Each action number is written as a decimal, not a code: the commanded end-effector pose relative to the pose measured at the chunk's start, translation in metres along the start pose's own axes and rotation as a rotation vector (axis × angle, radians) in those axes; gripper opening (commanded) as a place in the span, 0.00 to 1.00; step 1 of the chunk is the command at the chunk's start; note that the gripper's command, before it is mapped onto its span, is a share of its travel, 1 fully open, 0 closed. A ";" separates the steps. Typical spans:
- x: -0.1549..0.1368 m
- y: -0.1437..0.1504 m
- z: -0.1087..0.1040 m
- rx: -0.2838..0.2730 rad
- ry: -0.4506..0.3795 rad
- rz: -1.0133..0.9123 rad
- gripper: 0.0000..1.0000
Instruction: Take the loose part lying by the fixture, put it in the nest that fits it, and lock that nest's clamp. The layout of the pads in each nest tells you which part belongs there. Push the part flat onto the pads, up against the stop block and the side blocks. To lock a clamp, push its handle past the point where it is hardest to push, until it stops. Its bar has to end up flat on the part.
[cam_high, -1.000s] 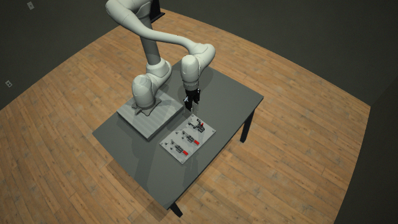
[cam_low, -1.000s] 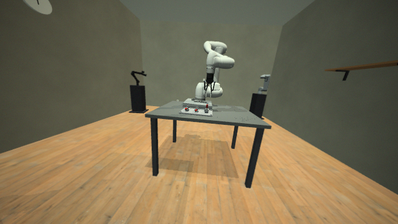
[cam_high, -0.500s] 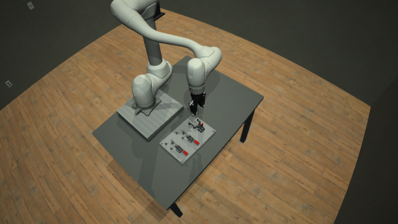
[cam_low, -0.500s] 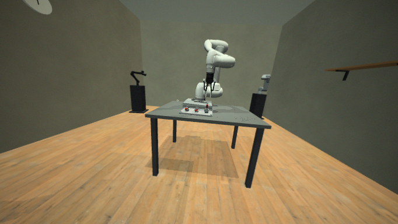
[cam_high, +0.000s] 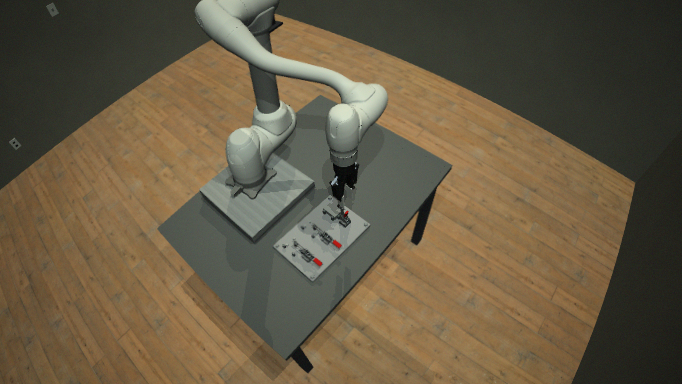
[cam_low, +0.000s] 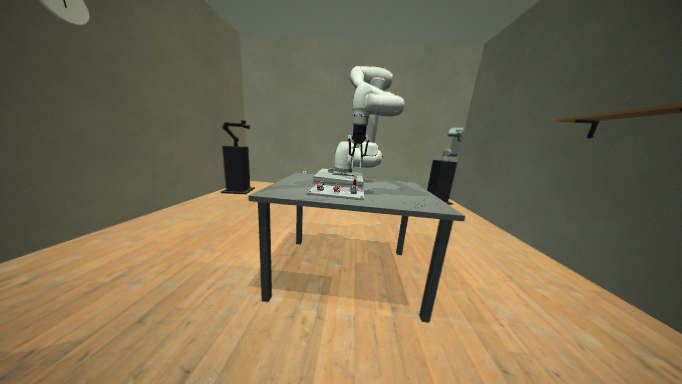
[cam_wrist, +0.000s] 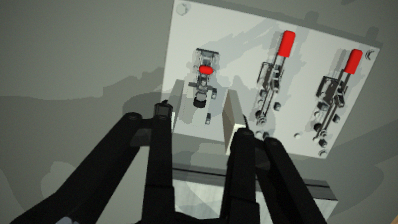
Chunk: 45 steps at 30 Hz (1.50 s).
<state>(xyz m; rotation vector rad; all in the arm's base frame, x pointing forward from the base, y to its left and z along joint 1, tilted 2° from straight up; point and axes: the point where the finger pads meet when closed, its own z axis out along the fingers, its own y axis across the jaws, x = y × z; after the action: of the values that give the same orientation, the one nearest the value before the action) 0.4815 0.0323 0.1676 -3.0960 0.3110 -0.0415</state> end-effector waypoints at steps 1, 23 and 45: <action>0.000 0.000 0.000 0.000 0.000 0.000 0.35; 0.000 0.000 0.033 0.000 0.000 0.000 0.35; 0.000 0.000 0.072 0.000 0.000 0.000 0.35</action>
<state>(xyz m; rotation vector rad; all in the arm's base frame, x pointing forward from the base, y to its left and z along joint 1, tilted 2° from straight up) 0.4839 0.0341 0.0973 -3.0960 0.3110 -0.0414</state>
